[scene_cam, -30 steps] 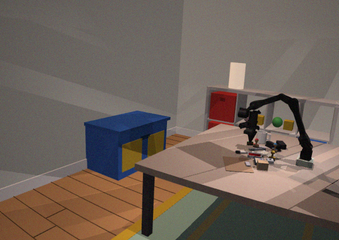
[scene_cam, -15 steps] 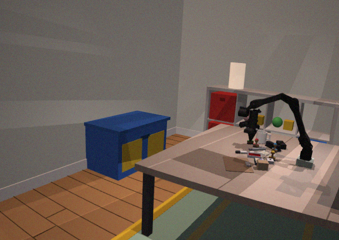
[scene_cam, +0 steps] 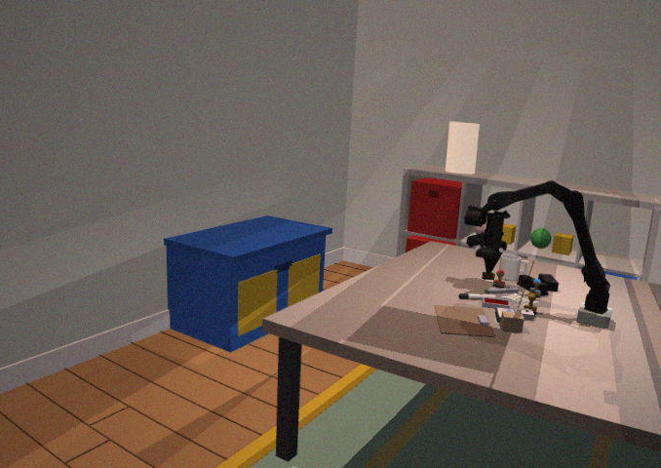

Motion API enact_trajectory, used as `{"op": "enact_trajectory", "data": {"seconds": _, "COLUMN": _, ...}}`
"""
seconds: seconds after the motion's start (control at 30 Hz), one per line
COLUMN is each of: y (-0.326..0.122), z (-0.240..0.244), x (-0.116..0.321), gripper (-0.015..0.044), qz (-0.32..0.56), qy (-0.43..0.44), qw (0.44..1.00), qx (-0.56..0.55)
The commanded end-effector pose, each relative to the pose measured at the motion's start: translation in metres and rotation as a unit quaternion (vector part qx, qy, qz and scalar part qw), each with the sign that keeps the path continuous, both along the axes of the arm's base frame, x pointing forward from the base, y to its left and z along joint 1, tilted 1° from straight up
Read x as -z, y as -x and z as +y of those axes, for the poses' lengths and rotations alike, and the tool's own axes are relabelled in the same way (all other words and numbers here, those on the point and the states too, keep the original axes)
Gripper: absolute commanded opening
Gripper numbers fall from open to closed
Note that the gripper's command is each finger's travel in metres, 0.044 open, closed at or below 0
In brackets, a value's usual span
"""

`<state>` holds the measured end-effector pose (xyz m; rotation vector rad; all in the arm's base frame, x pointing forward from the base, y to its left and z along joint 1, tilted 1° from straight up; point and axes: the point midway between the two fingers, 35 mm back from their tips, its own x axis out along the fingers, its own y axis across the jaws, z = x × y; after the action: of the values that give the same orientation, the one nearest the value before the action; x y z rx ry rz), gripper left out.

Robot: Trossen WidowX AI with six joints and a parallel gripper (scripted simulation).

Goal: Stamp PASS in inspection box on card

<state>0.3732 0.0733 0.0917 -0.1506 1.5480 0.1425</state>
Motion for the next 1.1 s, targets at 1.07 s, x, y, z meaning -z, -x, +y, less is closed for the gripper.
{"op": "enact_trajectory", "data": {"seconds": 1.07, "y": 0.069, "z": 0.06, "x": 0.009, "gripper": 0.0, "qz": 0.003, "qy": -0.004, "qw": 1.0, "qx": -0.002}}
